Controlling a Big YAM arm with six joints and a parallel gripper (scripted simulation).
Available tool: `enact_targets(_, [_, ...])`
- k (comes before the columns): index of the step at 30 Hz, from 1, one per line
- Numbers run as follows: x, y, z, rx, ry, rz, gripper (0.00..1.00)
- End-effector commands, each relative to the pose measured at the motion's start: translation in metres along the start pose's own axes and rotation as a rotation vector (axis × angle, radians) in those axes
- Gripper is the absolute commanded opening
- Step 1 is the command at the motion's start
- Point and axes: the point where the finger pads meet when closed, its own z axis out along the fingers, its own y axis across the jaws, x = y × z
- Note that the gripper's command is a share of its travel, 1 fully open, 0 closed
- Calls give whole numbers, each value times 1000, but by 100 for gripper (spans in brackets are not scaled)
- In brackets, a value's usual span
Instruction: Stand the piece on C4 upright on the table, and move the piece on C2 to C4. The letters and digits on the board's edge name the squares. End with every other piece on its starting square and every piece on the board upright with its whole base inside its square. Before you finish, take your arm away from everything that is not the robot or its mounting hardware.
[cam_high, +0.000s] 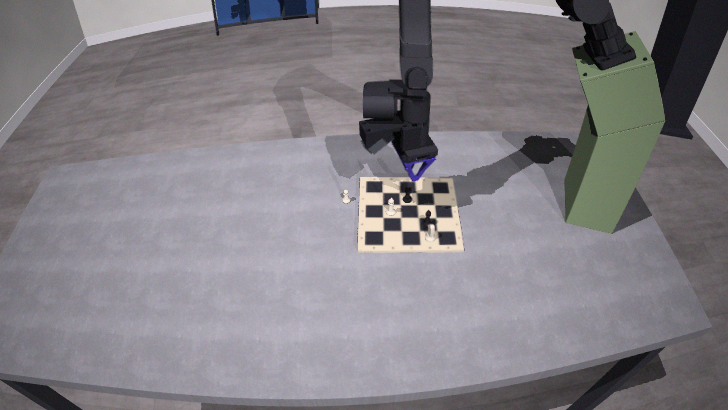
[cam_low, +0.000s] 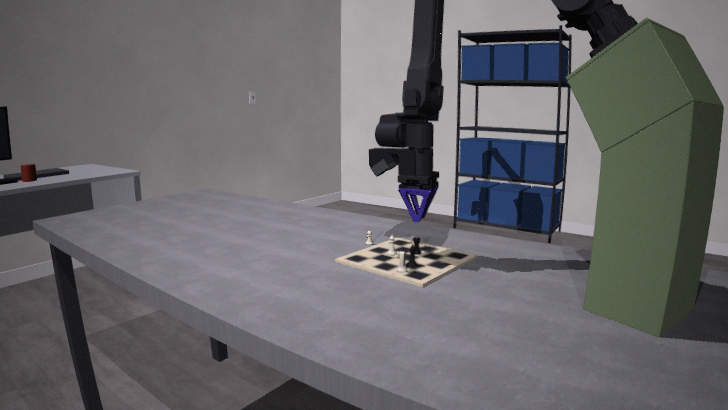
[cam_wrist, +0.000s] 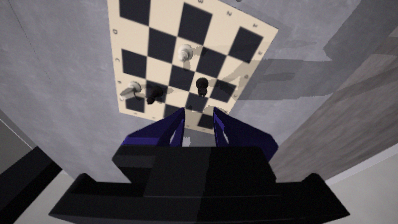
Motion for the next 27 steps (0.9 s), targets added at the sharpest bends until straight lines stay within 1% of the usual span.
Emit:
enact_targets(1, [-22, -18, -12, 24, -61, 13, 36])
enact_targets(2, [-22, -18, -10, 24, -61, 11, 36])
enact_targets(3, [-12, -13, 0, 15, -36, 7, 36])
enact_targets(4, [-7, -10, 6, 11, -24, 5, 36])
enact_targets(11, [-7, -10, 17, 11, -24, 5, 36])
enact_targets(12, [-7, -10, 19, 11, -25, 5, 36])
enact_targets(14, [-15, -15, 15, 18, -44, 8, 36])
enact_targets(15, [-13, -14, 18, 16, -39, 7, 36])
enact_targets(17, [-13, -14, 18, 16, -39, 7, 36])
enact_targets(19, [-6, -11, 26, 11, -24, 6, 36])
enact_targets(23, [-6, -11, 31, 11, -24, 5, 36])
enact_targets(24, [-7, -11, 31, 12, -27, 6, 36])
enact_targets(26, [-18, -17, 24, 21, -51, 10, 36])
enact_targets(27, [-17, -16, 26, 20, -47, 10, 36])
